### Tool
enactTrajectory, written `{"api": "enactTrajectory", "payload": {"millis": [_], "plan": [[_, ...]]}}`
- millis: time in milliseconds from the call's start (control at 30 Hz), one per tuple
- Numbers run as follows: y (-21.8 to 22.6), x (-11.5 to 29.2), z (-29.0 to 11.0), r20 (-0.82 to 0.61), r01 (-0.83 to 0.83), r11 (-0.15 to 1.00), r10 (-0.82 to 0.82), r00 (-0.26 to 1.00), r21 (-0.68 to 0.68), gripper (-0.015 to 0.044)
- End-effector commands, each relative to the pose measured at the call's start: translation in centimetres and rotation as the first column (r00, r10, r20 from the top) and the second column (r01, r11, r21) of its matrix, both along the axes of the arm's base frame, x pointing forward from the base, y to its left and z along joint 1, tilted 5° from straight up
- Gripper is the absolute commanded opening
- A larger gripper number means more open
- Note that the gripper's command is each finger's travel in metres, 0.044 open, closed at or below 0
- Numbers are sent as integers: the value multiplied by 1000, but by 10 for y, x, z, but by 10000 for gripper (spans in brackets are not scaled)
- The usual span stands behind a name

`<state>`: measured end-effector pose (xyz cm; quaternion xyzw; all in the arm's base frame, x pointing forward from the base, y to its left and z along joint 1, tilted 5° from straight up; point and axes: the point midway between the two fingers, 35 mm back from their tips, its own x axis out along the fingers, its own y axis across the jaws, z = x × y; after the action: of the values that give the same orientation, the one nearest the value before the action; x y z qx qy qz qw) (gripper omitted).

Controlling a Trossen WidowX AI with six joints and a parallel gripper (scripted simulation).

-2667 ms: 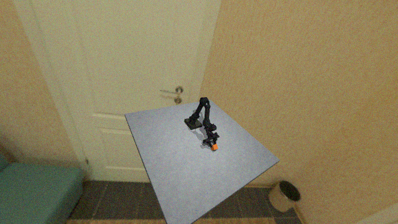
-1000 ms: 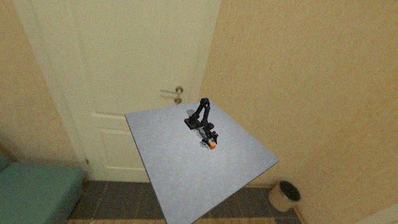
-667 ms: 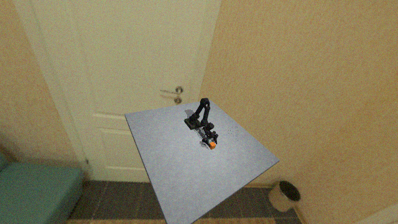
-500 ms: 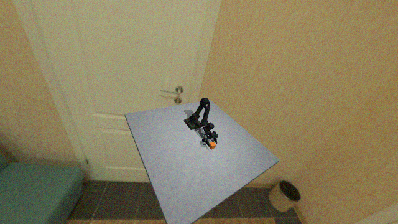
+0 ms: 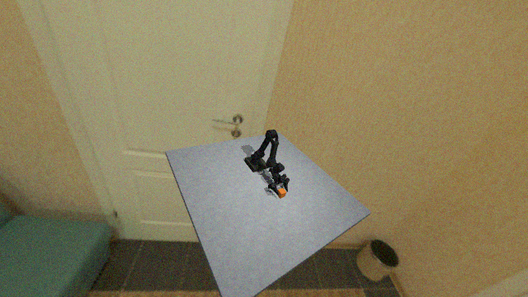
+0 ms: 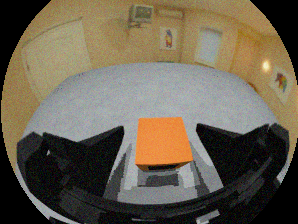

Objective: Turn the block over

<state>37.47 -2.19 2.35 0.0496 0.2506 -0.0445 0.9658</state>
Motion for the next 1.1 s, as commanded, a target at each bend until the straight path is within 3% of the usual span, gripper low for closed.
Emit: {"api": "enactTrajectory", "payload": {"millis": [0, 167, 433, 1067], "plan": [[-2, 12, 12, -45, -27, 999, 26, 999, -20, 440], [-4, 14, 31, -233, -44, 999, 43, 972, 5, 440], [-3, -18, 71, -477, -21, 997, 51, 877, 68, 440], [-4, -16, 75, -527, -20, 997, 57, 848, 76, 440]]}}
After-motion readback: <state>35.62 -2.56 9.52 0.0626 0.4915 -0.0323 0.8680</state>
